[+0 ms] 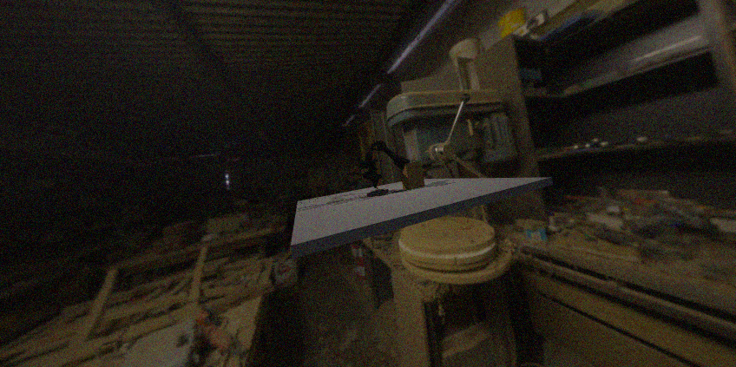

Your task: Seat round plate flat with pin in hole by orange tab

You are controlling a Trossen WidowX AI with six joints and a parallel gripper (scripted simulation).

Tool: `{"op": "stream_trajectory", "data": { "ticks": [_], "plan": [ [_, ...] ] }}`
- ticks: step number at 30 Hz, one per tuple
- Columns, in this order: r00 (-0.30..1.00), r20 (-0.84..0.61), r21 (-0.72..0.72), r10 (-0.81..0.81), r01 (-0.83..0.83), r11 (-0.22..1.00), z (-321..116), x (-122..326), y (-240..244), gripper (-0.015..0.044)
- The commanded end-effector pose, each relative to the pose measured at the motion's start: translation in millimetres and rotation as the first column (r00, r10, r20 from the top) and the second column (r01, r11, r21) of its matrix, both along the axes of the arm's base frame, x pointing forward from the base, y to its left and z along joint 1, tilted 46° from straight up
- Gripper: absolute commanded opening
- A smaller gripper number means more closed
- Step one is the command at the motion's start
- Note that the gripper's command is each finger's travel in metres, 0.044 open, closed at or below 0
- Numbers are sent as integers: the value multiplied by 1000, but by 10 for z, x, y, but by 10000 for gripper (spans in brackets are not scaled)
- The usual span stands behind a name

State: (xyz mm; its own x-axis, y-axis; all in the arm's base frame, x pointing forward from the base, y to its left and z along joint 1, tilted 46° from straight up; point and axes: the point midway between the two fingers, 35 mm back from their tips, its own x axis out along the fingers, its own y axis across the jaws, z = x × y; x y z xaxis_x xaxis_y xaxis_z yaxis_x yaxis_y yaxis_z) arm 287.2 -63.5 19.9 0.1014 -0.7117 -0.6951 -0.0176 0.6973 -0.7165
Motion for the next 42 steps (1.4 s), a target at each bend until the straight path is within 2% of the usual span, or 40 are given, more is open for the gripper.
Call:
{"op": "stream_trajectory", "data": {
  "ticks": [1, 42],
  "plan": [
    [1000, -18, -3, -7, 6, 1000, -31, -75, -17, 0],
    [1000, -19, -2, -7, 6, 1000, -148, -329, 69, 0]
  ]
}}
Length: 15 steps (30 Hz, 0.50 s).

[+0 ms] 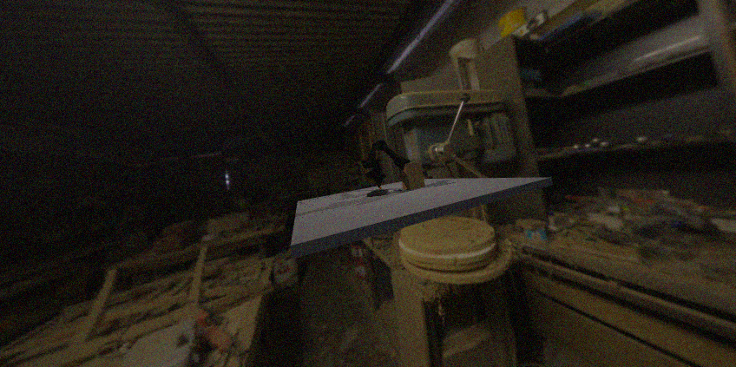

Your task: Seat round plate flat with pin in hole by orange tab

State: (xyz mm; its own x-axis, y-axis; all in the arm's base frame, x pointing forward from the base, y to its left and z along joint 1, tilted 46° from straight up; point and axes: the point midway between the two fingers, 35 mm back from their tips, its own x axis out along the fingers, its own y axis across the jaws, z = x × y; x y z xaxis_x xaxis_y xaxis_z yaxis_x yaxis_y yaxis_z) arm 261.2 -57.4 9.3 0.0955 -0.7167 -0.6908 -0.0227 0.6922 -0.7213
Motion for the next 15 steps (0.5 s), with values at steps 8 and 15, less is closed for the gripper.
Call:
{"op": "stream_trajectory", "data": {
  "ticks": [8, 15],
  "plan": [
    [1000, -12, 5, -6, 6, 1000, -94, -125, 56, 0],
    [1000, -12, 6, -6, 6, 1000, -142, -158, 106, 0]
  ]
}}
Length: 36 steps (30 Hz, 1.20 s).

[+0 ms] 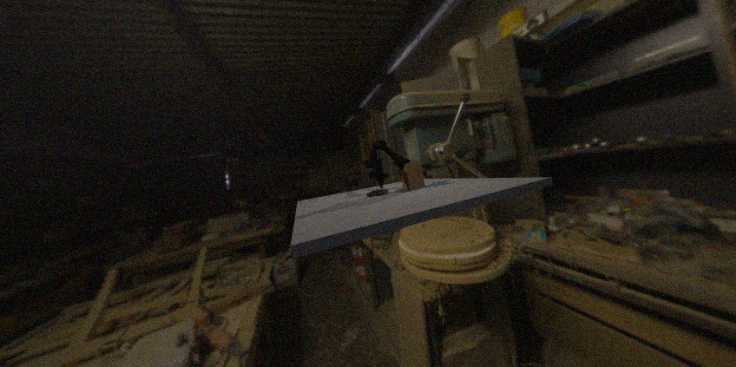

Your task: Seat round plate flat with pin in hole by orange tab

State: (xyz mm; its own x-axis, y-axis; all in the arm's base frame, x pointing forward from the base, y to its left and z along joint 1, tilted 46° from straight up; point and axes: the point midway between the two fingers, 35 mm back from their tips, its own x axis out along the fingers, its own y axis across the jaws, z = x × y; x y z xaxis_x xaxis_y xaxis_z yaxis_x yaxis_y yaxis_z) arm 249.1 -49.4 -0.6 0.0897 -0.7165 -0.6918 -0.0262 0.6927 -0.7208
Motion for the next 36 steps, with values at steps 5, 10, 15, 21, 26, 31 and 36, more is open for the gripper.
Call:
{"op": "stream_trajectory", "data": {
  "ticks": [5, 10, 15, 21, 26, 31, 36],
  "plan": [
    [1000, -5, 5, -4, 4, 1000, -78, -58, 74, 0],
    [1000, -5, 6, -4, 4, 1000, -115, -72, 126, 0],
    [1000, -5, 6, -4, 4, 1000, -155, -82, 179, 0],
    [1000, -5, 7, -4, 4, 1000, -207, -82, 244, 0],
    [1000, -5, 7, -4, 4, 1000, -249, -71, 292, 0],
    [1000, -5, 7, -4, 4, 1000, -267, -62, 312, 0],
    [1000, -5, 7, -4, 4, 1000, -285, -53, 333, 0]
  ]
}}
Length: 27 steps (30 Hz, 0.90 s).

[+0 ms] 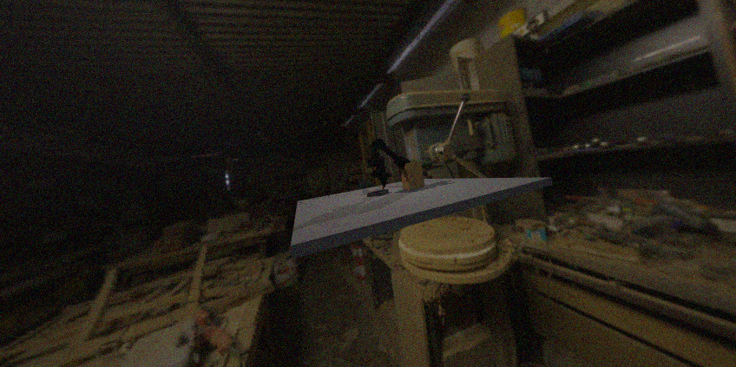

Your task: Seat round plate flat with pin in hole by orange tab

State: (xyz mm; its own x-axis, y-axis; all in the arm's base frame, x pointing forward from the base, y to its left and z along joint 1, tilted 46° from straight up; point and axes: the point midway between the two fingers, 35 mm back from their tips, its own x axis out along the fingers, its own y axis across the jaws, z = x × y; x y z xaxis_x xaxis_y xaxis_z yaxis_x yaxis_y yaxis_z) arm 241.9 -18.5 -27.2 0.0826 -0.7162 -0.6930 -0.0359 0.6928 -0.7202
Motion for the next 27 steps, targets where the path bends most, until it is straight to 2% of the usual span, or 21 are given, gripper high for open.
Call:
{"op": "stream_trajectory", "data": {
  "ticks": [1, 12, 22, 27],
  "plan": [
    [1000, 7, 7, -6, 6, 1000, -23, 20, 29, 0],
    [1000, 7, 7, -6, 6, 1000, -57, 39, 67, 0],
    [1000, 7, 10, -6, 6, 1000, 233, -12, 353, 0],
    [1000, 3, 6, 1, -1, 1000, 177, -1, 297, 0]
  ]
}}
